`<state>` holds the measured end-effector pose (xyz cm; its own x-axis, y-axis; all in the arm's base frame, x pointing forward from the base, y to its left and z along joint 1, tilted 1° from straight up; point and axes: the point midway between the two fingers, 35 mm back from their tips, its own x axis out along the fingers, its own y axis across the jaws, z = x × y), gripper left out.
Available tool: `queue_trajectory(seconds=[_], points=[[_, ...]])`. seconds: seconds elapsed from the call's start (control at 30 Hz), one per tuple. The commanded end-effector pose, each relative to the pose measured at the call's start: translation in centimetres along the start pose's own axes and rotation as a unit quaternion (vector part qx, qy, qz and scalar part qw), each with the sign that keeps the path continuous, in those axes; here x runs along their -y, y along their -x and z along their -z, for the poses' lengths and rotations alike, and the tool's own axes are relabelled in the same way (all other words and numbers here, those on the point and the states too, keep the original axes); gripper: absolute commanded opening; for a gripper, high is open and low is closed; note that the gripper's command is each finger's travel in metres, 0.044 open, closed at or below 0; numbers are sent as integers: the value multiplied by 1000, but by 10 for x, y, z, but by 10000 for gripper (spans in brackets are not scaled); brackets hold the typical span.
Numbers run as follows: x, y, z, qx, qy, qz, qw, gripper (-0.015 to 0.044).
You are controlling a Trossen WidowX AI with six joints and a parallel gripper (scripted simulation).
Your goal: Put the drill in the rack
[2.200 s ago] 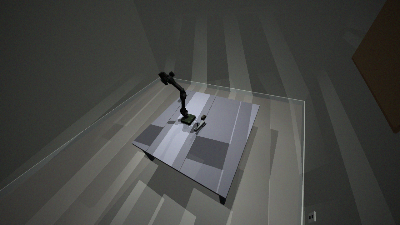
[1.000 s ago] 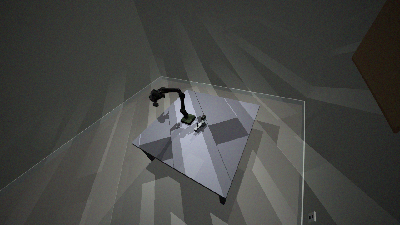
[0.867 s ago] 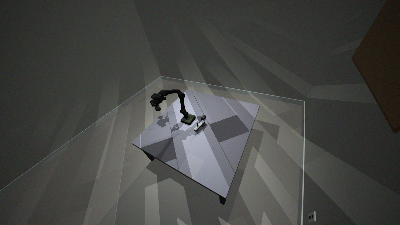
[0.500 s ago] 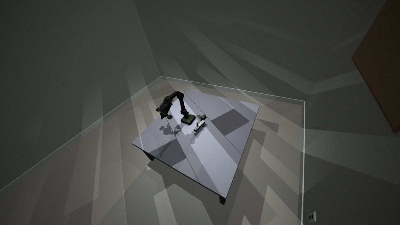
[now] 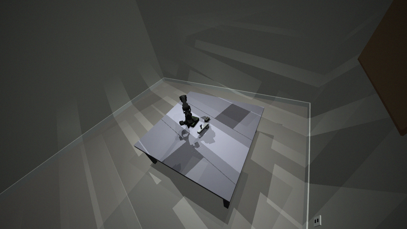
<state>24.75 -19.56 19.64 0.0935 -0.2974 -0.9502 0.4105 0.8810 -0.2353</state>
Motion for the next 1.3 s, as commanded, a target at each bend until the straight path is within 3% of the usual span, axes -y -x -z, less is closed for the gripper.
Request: queue_trajectory(seconds=[0.0,0.2,1.27], points=[[-71,-12,7,-28,99,-69,992,0],[-153,-17,35,-69,218,-140,963,0],[-160,-35,38,-70,221,-142,962,0]])
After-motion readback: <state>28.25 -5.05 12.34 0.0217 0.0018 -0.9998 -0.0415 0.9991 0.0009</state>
